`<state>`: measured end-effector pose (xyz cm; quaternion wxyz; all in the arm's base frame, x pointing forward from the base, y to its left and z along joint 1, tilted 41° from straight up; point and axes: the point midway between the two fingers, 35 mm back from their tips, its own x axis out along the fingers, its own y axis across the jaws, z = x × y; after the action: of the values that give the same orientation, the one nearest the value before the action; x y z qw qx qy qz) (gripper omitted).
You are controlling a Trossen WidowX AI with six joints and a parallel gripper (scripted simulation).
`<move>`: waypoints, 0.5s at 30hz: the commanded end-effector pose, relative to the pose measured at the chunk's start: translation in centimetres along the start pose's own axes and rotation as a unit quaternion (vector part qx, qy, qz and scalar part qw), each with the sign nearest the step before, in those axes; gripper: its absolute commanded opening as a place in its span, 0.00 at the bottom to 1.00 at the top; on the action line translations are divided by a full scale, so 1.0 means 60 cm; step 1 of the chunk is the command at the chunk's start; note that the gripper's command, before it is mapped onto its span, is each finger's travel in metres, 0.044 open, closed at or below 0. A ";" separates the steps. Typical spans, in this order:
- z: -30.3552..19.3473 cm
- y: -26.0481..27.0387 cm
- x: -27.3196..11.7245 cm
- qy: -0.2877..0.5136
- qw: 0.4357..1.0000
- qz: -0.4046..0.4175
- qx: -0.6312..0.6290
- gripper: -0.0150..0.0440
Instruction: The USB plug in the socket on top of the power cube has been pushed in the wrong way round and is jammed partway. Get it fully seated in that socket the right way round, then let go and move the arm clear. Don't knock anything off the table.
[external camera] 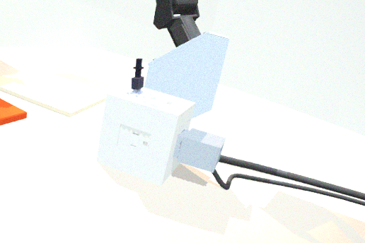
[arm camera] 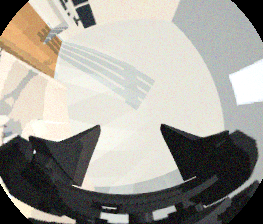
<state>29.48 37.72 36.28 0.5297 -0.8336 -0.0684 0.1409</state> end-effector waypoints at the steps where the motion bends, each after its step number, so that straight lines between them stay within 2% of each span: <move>1: 0.001 0.107 0.064 0.007 0.996 0.090 -0.025 1.00; 8: -0.025 0.285 0.130 0.029 0.969 0.242 -0.044 1.00; 15: -0.077 0.471 0.144 0.066 0.910 0.408 -0.044 1.00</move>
<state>37.87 27.69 15.69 0.4192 -0.8398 0.2241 0.2622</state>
